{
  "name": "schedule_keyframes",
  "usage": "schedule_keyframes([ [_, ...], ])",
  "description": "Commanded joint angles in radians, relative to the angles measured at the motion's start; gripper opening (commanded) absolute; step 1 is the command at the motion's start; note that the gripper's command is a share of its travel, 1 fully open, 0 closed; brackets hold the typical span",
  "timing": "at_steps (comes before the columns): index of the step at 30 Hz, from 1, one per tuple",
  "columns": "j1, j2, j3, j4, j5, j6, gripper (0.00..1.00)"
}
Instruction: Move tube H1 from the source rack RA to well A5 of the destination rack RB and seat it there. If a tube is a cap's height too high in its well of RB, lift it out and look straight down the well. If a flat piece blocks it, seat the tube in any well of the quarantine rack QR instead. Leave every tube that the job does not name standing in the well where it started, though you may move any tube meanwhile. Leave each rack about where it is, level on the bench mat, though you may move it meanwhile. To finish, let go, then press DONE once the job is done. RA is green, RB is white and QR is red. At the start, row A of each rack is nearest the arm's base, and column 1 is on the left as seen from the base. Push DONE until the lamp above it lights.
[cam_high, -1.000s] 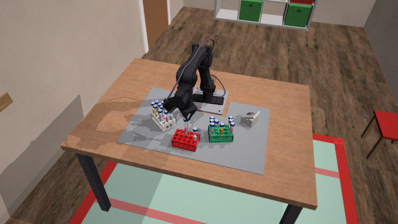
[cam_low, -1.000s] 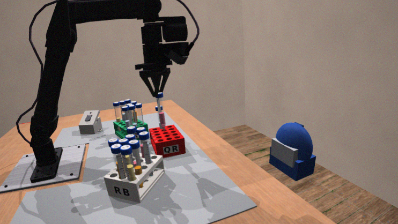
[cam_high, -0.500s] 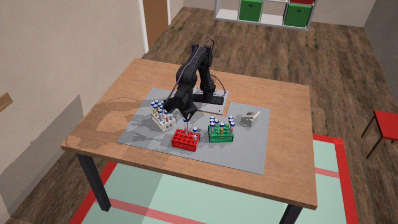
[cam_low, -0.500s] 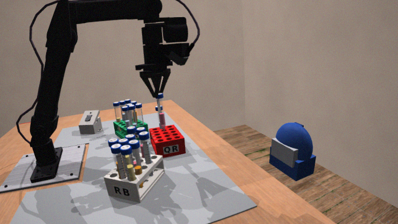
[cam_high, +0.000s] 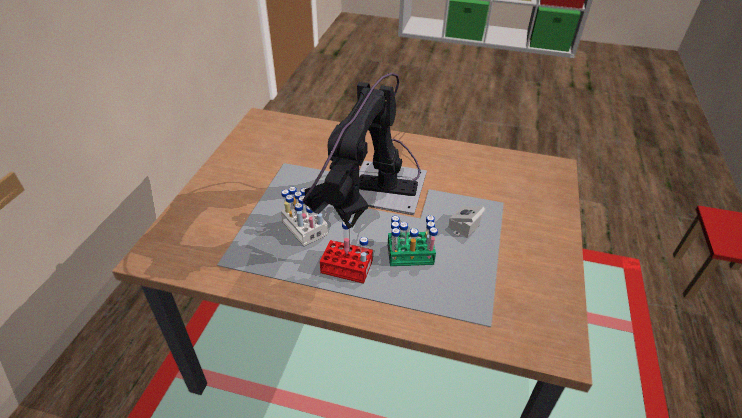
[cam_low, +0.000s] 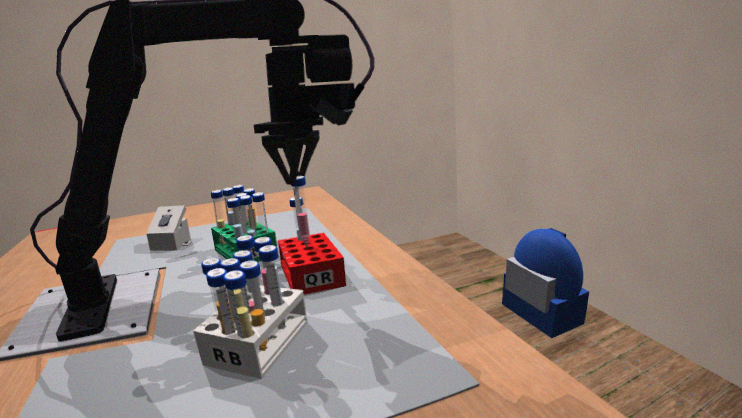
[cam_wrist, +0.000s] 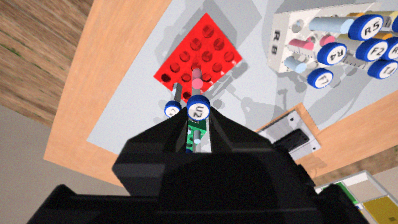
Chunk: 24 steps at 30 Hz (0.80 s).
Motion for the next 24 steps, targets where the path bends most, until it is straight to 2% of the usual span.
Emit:
schedule_keyframes([
  [1,0.0,0.005,-0.019,0.026,0.004,-0.005,0.0],
  [13,0.003,0.005,-0.015,0.045,0.004,-0.002,0.0],
  [22,0.014,0.002,-0.051,0.062,0.004,0.007,0.0],
  [24,0.014,0.001,-0.033,0.066,0.004,0.008,0.0],
])
